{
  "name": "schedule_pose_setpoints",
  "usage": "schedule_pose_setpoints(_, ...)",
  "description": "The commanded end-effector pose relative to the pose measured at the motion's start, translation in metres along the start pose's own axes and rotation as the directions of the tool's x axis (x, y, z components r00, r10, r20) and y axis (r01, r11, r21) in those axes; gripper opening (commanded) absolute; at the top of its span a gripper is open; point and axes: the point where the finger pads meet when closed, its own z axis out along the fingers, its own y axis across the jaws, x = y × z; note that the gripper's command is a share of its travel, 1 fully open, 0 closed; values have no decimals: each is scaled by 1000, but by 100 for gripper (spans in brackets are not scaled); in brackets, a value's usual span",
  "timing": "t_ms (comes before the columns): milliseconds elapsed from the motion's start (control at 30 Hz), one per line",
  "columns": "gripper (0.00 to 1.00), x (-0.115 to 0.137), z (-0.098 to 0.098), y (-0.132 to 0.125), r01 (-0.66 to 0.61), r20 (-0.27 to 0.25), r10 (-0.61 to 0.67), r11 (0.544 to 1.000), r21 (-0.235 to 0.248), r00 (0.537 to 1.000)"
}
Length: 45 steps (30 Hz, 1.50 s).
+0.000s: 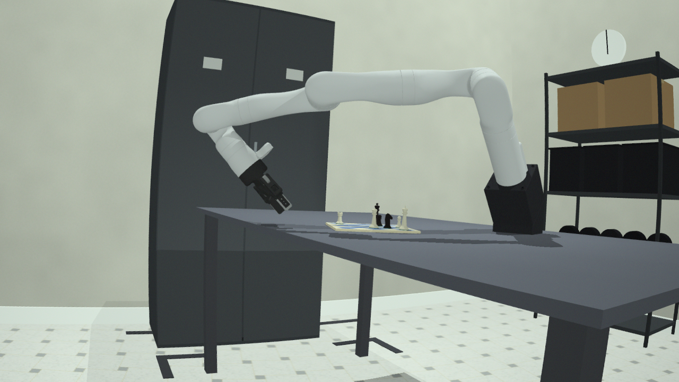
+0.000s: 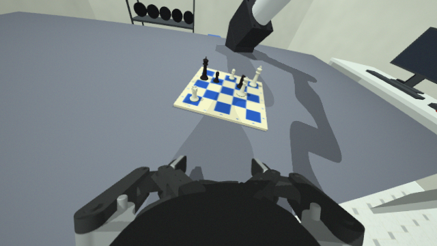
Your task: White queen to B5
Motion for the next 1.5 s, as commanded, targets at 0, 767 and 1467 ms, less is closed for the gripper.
schedule_pose_setpoints(0,100,1,-2,0,-1,2,1,1000,1,1000)
schedule_pose_setpoints(767,100,58,-67,13,-3,7,3,1000,6,1000)
schedule_pose_setpoints(1467,100,59,-66,13,10,39,-10,1000,-17,999)
